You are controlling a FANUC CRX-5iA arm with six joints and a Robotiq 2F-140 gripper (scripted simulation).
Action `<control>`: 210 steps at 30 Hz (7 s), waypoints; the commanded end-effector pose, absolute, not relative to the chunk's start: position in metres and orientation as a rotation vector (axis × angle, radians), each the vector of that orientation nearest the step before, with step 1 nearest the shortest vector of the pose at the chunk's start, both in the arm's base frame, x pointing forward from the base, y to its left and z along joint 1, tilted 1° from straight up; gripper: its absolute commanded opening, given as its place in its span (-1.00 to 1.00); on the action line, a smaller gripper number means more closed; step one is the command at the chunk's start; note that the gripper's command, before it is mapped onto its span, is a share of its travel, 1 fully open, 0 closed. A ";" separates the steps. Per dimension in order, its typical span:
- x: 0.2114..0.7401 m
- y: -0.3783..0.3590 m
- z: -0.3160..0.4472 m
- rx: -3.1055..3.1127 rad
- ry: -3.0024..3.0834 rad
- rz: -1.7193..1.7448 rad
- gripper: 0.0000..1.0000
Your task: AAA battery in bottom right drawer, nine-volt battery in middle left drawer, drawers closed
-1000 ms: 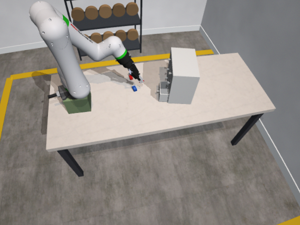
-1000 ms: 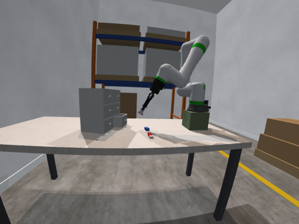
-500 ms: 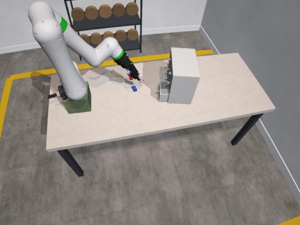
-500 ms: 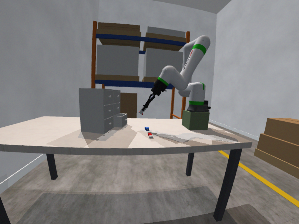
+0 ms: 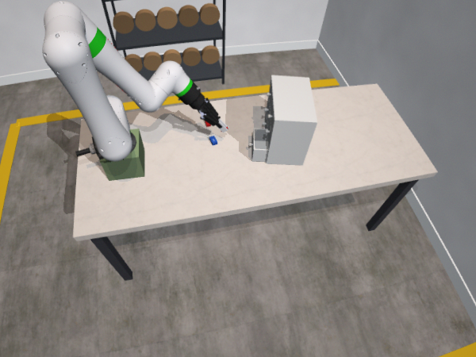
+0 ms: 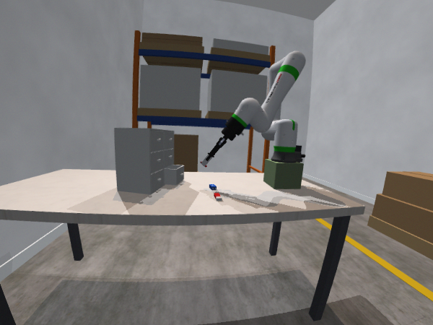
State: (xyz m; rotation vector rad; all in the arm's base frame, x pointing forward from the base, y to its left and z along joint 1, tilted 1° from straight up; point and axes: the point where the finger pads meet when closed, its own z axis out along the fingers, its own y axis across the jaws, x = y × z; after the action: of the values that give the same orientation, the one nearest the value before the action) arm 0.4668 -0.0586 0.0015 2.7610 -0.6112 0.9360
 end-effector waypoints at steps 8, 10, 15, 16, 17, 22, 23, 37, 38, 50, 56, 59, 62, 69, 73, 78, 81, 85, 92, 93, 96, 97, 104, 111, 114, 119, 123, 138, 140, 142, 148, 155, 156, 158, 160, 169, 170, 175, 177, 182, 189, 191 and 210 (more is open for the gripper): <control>0.465 -0.060 0.000 2.713 -0.591 1.090 -0.94; 0.465 -0.059 0.000 2.701 -0.588 1.116 -0.94; 0.464 -0.059 -0.001 2.665 -0.580 1.179 -0.94; 0.463 -0.059 -0.001 2.660 -0.579 1.187 -0.94; 0.463 -0.059 -0.001 2.655 -0.578 1.195 -0.94; 0.463 -0.059 -0.001 2.643 -0.576 1.213 -0.94; 0.463 -0.059 -0.001 2.641 -0.575 1.218 -0.94; 0.462 -0.058 -0.001 2.628 -0.572 1.240 -0.94; 0.462 -0.058 -0.001 2.628 -0.572 1.240 -0.94; 0.466 -0.060 -0.001 2.628 -0.572 1.240 -0.94; 0.471 -0.062 -0.001 2.628 -0.572 1.240 -0.94; 0.476 -0.064 -0.001 2.628 -0.572 1.240 -0.94; 0.482 -0.067 -0.001 2.628 -0.572 1.240 -0.94; 0.501 -0.076 -0.001 2.628 -0.572 1.240 -0.94; 0.508 -0.079 -0.001 2.628 -0.572 1.240 -0.94; 0.526 -0.087 -0.001 2.628 -0.572 1.240 -0.94; 0.538 -0.093 -0.001 2.628 -0.572 1.240 -0.94; 0.554 -0.100 -0.001 2.628 -0.572 1.240 -0.94; 0.572 -0.108 0.000 2.628 -0.572 1.240 -0.94; 0.576 -0.110 0.000 2.628 -0.572 1.240 -0.94; 0.586 -0.114 0.000 2.628 -0.572 1.240 -0.94; 0.589 -0.116 0.000 2.628 -0.572 1.240 -0.94; 0.607 -0.124 0.000 2.628 -0.572 1.240 -0.94; 0.615 -0.128 0.000 2.628 -0.572 1.240 -0.94; 0.618 -0.129 0.000 2.628 -0.572 1.240 -0.94; 0.621 -0.131 0.000 2.628 -0.572 1.240 -0.94; 0.621 -0.131 0.000 2.628 -0.572 1.240 -0.94; 0.622 -0.131 0.000 2.628 -0.572 1.240 -0.94; 0.622 -0.131 0.000 2.628 -0.572 1.240 -0.94; 0.622 -0.131 0.000 2.628 -0.572 1.240 -0.94; 0.622 -0.131 0.000 2.628 -0.572 1.240 -0.89; 0.622 -0.131 0.000 2.628 -0.572 1.240 -0.75; 0.622 -0.131 0.000 2.628 -0.572 1.240 -0.75; 0.622 -0.131 0.000 2.628 -0.572 1.240 -0.70; 0.622 -0.131 0.000 2.628 -0.572 1.240 1.00; 0.622 -0.131 0.000 2.628 -0.572 1.240 1.00; 0.622 -0.131 0.000 2.628 -0.572 1.240 1.00; 0.621 -0.131 0.000 2.628 -0.572 1.240 1.00; 0.620 -0.130 0.000 2.628 -0.572 1.240 1.00; 0.613 -0.127 0.000 2.628 -0.572 1.240 1.00; 0.588 -0.116 0.002 2.628 -0.572 1.240 1.00; 0.588 -0.116 0.002 2.628 -0.572 1.240 1.00; 0.495 -0.073 0.007 2.628 -0.572 1.240 1.00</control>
State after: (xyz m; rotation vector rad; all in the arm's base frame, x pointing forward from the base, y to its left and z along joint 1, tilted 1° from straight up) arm 0.5058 -0.0777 0.0045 2.6285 -0.5722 1.2401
